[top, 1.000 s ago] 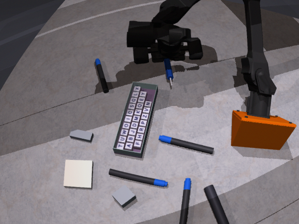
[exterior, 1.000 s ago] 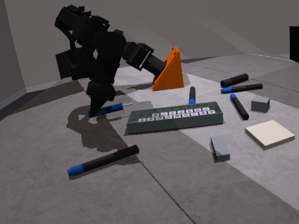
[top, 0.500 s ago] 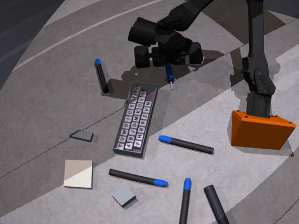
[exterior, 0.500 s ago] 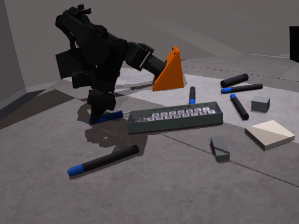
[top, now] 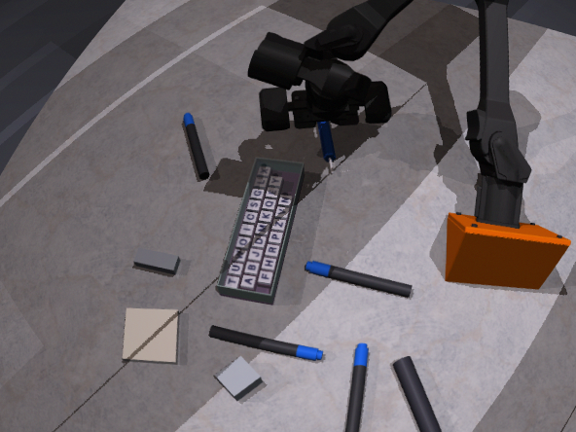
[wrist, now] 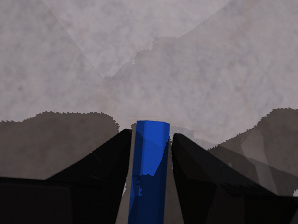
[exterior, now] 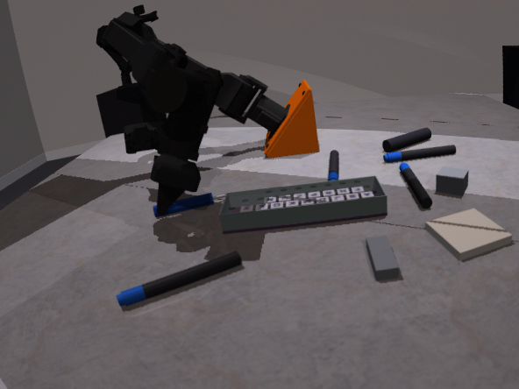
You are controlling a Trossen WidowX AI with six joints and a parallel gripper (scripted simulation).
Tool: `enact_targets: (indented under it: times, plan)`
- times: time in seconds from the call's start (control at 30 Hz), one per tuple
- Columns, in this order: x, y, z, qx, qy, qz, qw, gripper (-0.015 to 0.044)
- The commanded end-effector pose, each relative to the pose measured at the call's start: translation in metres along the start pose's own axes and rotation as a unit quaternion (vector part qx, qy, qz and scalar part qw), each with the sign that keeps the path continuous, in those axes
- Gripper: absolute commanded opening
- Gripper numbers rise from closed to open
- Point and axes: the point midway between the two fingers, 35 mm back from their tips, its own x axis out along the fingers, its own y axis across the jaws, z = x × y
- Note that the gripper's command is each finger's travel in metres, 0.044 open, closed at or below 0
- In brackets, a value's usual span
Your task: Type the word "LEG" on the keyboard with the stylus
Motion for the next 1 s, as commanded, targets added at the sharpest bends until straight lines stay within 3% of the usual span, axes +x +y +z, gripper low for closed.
enact_targets:
  times: [0.0,0.2,0.5,0.67,0.83,0.97]
  plan:
    - [0.000,0.000,0.000,0.000,0.000,0.000,1.000,0.0150]
    - [-0.007,0.002,0.001,0.000,0.004,0.001,1.000,0.0150]
    - [-0.051,-0.001,0.030,0.000,-0.001,-0.001,1.000,0.0150]
    - [-0.048,-0.001,0.029,0.003,0.006,0.000,1.000,0.0150]
    - [-0.040,-0.010,0.011,-0.015,0.235,-0.057,0.970,0.0150]
    - [-0.052,-0.005,0.008,-0.008,0.433,-0.030,0.901,0.0150]
